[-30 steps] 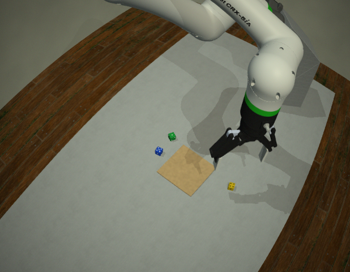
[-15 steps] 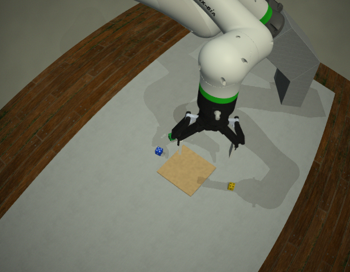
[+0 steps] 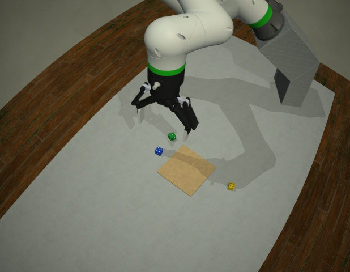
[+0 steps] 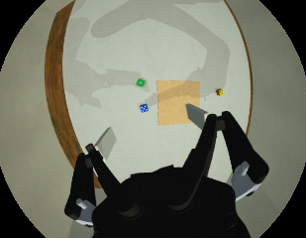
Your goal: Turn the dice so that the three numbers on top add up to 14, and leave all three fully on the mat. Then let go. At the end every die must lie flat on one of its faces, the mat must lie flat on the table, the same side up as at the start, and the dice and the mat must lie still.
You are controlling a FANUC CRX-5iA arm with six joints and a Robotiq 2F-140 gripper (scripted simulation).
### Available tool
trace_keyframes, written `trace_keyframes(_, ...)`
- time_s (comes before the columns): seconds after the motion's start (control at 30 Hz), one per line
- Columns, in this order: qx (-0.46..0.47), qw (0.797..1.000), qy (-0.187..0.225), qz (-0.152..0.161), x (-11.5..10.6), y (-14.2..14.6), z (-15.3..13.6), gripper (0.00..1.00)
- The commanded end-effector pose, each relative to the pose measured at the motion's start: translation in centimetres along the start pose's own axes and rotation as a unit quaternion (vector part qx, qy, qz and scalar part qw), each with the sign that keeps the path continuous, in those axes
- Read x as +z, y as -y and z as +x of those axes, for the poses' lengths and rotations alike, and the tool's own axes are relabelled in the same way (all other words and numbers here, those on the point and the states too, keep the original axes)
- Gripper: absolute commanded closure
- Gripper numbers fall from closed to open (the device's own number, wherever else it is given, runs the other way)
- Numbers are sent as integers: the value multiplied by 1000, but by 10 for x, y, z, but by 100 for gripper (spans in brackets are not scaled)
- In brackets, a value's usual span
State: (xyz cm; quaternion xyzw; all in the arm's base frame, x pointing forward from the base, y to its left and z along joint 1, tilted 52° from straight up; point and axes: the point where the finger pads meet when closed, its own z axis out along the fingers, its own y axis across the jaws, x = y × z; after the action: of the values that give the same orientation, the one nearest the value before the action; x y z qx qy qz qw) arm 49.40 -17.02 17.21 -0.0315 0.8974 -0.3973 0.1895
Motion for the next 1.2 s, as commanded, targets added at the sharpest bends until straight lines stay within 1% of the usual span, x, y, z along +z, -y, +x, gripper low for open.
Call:
trace_keyframes(0.0,12,1000,2,0,-1,11,2,0)
trace_keyframes(0.5,11,1000,2,0,-1,11,2,0)
trace_keyframes(0.73,-6,1000,2,0,0,11,2,0)
trace_keyframes(0.87,-44,999,2,0,0,11,2,0)
trace_keyframes(0.97,-92,996,2,0,1,11,2,0)
trace_keyframes(1.1,-177,984,2,0,2,11,2,0)
trace_keyframes(1.13,-181,983,2,0,2,11,2,0)
trace_keyframes(1.17,-208,978,2,0,3,11,2,0)
